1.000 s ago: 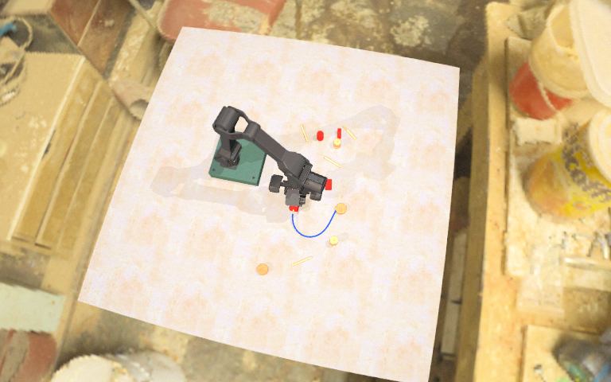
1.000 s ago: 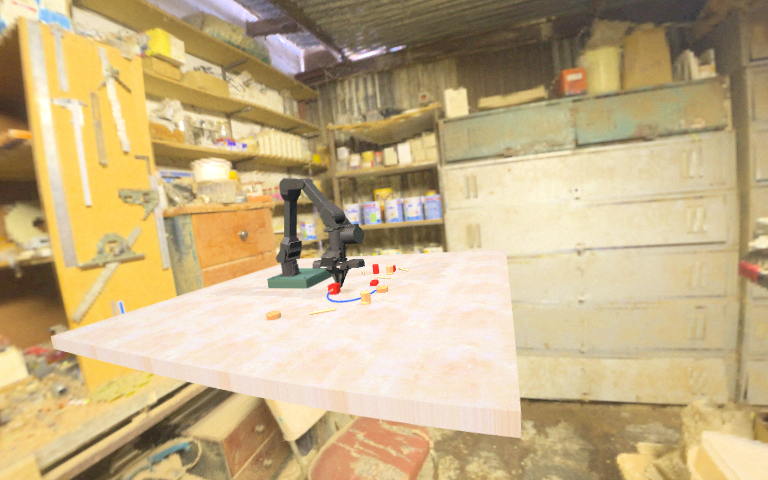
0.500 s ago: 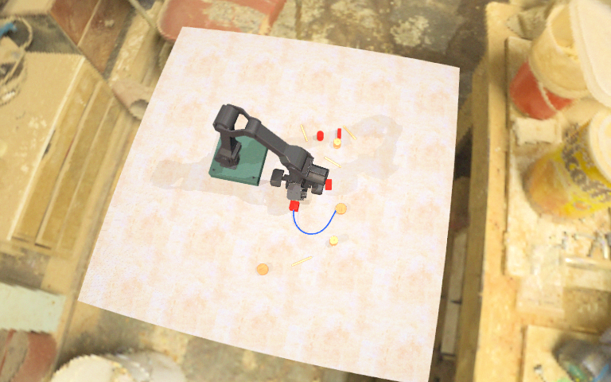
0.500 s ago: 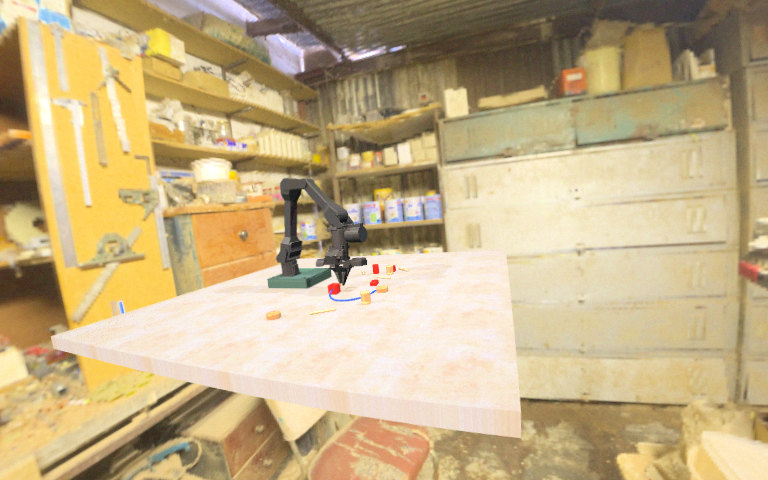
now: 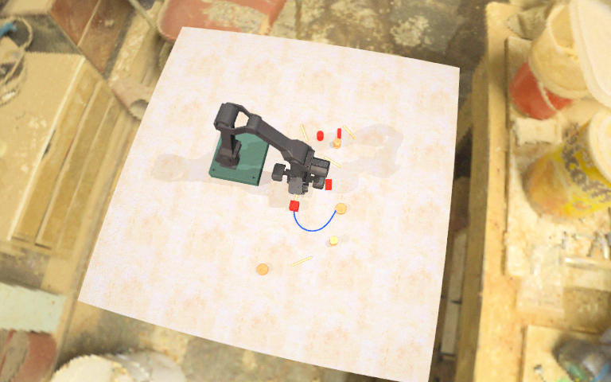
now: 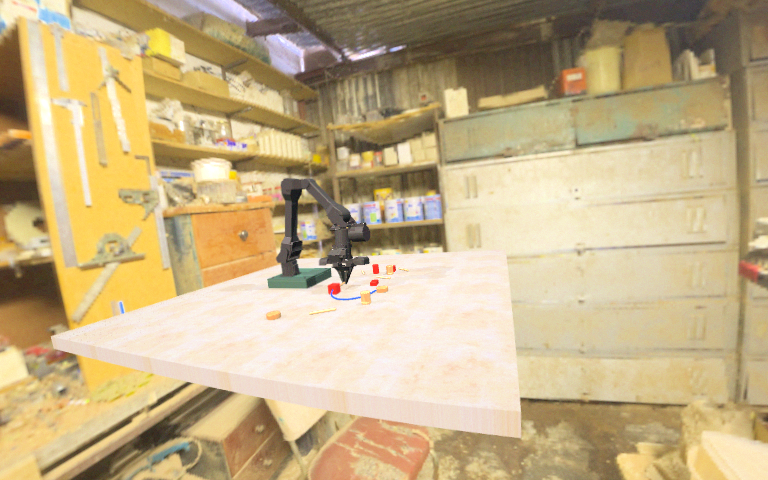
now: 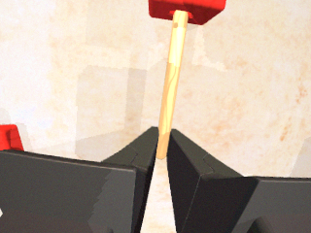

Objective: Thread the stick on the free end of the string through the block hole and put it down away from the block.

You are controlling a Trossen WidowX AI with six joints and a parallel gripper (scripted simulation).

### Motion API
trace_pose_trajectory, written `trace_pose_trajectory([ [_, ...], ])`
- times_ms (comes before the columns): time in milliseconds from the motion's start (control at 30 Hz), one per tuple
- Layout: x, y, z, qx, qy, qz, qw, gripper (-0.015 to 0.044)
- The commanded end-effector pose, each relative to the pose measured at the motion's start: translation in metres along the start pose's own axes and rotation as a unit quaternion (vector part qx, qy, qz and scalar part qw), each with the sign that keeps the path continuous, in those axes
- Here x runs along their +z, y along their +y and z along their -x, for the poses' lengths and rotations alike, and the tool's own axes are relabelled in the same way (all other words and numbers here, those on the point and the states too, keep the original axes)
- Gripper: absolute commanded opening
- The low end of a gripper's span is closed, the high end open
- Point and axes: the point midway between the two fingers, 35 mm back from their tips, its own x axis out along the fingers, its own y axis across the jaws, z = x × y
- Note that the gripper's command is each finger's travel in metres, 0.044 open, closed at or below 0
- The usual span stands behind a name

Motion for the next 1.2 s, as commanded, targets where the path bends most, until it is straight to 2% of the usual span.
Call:
trace_pose_trajectory([
  [0, -0.006, 0.0, 0.001, 0.0, -0.001, -0.001, 1.0, 0.0],
  [867, -0.038, -0.001, 0.007, 0.002, 0.0, 0.001, 1.0, 0.0],
  [1167, -0.053, -0.002, -0.007, 0.009, 0.0, 0.001, 1.0, 0.0],
])
